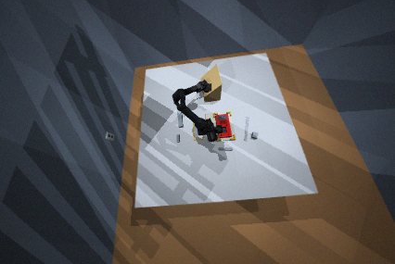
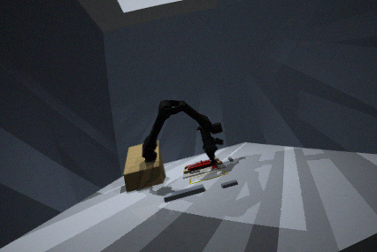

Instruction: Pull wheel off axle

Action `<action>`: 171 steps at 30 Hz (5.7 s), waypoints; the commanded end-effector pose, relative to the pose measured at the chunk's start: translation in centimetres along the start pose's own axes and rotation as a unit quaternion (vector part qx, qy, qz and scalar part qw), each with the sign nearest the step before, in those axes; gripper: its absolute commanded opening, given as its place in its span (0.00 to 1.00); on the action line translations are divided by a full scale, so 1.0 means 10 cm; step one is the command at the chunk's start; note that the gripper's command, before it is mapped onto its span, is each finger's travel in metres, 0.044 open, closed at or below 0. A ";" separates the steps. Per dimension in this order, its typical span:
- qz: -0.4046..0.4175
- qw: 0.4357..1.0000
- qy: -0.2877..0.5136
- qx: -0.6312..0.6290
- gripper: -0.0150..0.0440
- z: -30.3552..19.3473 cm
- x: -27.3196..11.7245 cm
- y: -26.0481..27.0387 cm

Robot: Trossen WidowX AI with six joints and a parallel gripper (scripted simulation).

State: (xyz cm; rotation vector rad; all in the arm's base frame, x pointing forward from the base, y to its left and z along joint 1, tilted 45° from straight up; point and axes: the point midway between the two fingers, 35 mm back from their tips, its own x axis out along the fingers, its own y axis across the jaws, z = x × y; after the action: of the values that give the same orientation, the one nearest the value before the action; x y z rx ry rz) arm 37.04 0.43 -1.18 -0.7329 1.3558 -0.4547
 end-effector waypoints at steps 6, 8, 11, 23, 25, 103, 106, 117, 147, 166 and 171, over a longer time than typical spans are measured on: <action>0.000 1.000 0.000 0.001 0.25 0.00 -0.04 0.00; 0.000 1.000 0.000 0.001 0.25 0.00 -0.04 0.00; 0.000 1.000 -0.001 0.001 0.25 0.00 -0.05 0.00; 0.000 1.000 -0.001 0.001 0.25 0.00 -0.09 0.00; 0.000 1.000 -0.001 0.001 0.25 0.00 -0.10 0.00; 0.000 1.000 -0.005 -0.001 0.25 -0.02 -0.69 0.01; -0.002 1.000 -0.005 -0.004 0.25 -0.03 -0.62 -0.05; -0.001 1.000 -0.004 -0.003 0.25 -0.21 -0.66 -0.45; -0.002 1.000 -0.004 -0.002 0.25 -0.57 -0.45 -0.99; -0.006 1.000 -0.001 0.001 0.30 -0.58 0.31 -1.02; -0.006 1.000 -0.001 0.001 0.52 -0.58 0.31 -1.02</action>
State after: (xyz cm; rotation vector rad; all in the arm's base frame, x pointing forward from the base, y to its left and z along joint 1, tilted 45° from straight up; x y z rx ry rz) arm 33.12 -10.04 3.46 -0.7439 1.3483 -0.4619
